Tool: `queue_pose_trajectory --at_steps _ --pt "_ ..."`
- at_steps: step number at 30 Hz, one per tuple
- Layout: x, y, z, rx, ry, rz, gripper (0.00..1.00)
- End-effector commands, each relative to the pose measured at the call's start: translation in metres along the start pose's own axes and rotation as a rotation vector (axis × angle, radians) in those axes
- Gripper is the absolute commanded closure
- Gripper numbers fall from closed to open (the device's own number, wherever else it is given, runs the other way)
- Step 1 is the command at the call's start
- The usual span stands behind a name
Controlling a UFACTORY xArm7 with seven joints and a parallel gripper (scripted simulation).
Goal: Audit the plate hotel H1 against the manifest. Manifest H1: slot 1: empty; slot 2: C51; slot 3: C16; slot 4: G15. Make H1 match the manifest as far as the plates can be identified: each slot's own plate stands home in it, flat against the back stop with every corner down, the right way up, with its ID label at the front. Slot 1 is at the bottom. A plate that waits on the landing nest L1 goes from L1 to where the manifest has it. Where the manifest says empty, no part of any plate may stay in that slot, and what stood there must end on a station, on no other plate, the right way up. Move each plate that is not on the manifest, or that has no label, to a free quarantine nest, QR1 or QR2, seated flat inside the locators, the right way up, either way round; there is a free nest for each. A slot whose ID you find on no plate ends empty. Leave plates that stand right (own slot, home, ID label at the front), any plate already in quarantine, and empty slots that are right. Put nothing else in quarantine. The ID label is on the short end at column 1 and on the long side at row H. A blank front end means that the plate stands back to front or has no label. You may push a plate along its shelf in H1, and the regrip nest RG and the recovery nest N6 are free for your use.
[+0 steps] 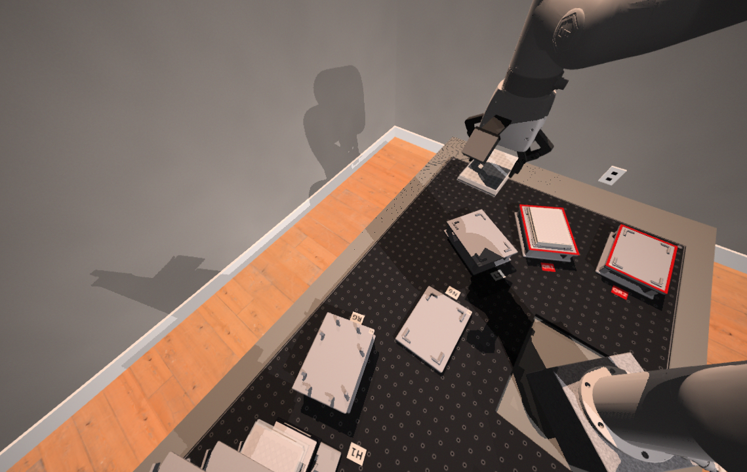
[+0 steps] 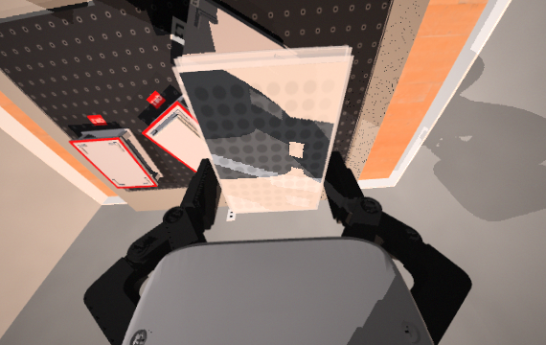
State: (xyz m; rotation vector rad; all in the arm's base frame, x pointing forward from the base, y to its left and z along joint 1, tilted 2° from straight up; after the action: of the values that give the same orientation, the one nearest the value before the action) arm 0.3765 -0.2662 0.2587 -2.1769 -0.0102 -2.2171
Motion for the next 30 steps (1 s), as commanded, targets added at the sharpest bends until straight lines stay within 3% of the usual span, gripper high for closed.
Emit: queue_pose_trajectory --at_steps 1,20,30 --pt "0.002 0.016 -0.011 0.001 0.004 -0.002 1.0" --pt "0.002 0.066 -0.066 0.001 0.004 -0.003 1.0" --pt "0.002 0.094 -0.108 0.001 0.003 -0.003 1.0"
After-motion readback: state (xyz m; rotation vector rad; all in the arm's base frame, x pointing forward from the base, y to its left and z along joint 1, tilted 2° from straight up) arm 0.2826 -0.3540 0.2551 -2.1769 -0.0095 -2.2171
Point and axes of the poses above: the point where the finger pads meet when closed, its own x axis back along the fingers, its own z axis across the jaws, y = z × x, the point moved 9 cm from there along x, back along the fingers, and after that the axes turned 4 degrees about x, right-handed, at the moved point
